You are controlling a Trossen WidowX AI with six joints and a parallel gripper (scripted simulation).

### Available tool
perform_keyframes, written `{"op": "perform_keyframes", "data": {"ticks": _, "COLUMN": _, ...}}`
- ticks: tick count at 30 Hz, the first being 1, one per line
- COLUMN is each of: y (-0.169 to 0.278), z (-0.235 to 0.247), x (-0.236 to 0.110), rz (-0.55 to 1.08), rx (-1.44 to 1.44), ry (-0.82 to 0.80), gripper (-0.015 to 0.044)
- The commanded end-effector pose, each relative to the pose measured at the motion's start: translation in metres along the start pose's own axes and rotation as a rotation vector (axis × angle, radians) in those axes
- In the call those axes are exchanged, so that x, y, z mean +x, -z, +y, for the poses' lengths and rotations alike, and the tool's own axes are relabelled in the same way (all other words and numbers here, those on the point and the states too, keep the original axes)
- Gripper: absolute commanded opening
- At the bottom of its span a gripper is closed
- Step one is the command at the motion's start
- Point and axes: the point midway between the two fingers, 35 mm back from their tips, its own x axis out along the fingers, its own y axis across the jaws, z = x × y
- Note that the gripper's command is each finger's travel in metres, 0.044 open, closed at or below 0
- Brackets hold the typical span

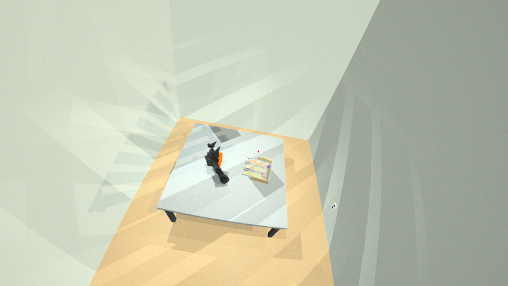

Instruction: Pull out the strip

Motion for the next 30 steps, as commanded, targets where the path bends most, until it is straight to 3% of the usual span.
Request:
{"op": "perform_keyframes", "data": {"ticks": 1, "y": 0.0, "z": 0.0, "x": 0.0, "rz": -0.002, "rx": -0.009, "ry": -0.001, "gripper": 0.04}}
{"op": "perform_keyframes", "data": {"ticks": 4, "y": 0.001, "z": -0.001, "x": 0.007, "rz": -0.027, "rx": -0.141, "ry": -0.016, "gripper": 0.04}}
{"op": "perform_keyframes", "data": {"ticks": 10, "y": -0.008, "z": -0.008, "x": 0.04, "rz": -0.179, "rx": -0.697, "ry": -0.024, "gripper": 0.04}}
{"op": "perform_keyframes", "data": {"ticks": 19, "y": -0.073, "z": -0.009, "x": 0.089, "rz": -0.528, "rx": -1.425, "ry": 0.179, "gripper": 0.04}}
{"op": "perform_keyframes", "data": {"ticks": 24, "y": -0.132, "z": 0.007, "x": 0.108, "rz": -0.766, "rx": -1.825, "ry": 0.46, "gripper": 0.04}}
{"op": "perform_keyframes", "data": {"ticks": 30, "y": -0.219, "z": 0.039, "x": 0.107, "rz": -0.99, "rx": -2.162, "ry": 1.017, "gripper": 0.04}}
